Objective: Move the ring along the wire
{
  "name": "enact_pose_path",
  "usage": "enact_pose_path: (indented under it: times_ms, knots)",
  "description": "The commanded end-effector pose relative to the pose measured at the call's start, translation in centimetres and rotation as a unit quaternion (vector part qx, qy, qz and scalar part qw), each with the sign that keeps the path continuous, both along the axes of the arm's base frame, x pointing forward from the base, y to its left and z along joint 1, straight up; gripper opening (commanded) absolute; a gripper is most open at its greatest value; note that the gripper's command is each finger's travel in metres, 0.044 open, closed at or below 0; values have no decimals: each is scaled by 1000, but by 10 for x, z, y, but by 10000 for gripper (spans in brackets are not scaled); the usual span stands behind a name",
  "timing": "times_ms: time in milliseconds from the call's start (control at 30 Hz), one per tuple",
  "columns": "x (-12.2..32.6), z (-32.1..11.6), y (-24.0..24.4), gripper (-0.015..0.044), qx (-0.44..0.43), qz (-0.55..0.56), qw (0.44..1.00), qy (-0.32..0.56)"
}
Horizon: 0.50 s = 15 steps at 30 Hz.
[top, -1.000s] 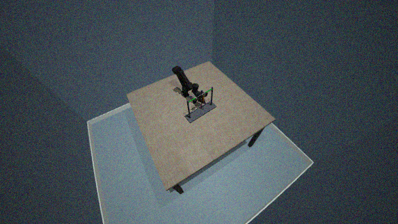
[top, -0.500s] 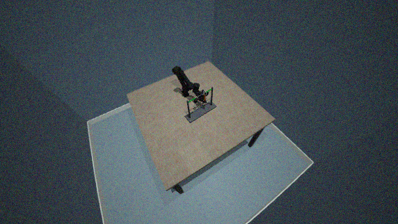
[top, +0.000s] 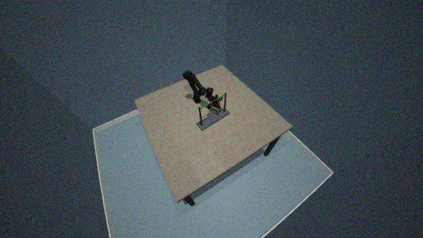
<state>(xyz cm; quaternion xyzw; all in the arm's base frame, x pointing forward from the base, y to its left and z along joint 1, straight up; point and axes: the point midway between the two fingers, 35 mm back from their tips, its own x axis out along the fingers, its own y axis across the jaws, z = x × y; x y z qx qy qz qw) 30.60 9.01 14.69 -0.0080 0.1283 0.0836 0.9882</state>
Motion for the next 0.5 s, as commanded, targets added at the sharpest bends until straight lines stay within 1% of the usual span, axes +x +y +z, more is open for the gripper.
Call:
enact_pose_path:
  times_ms: [0,467]
  knots:
    - [0,1,3,-150,2,-1,1000,-1]
    - [0,-6,10,-150,3,2,1000,-1]
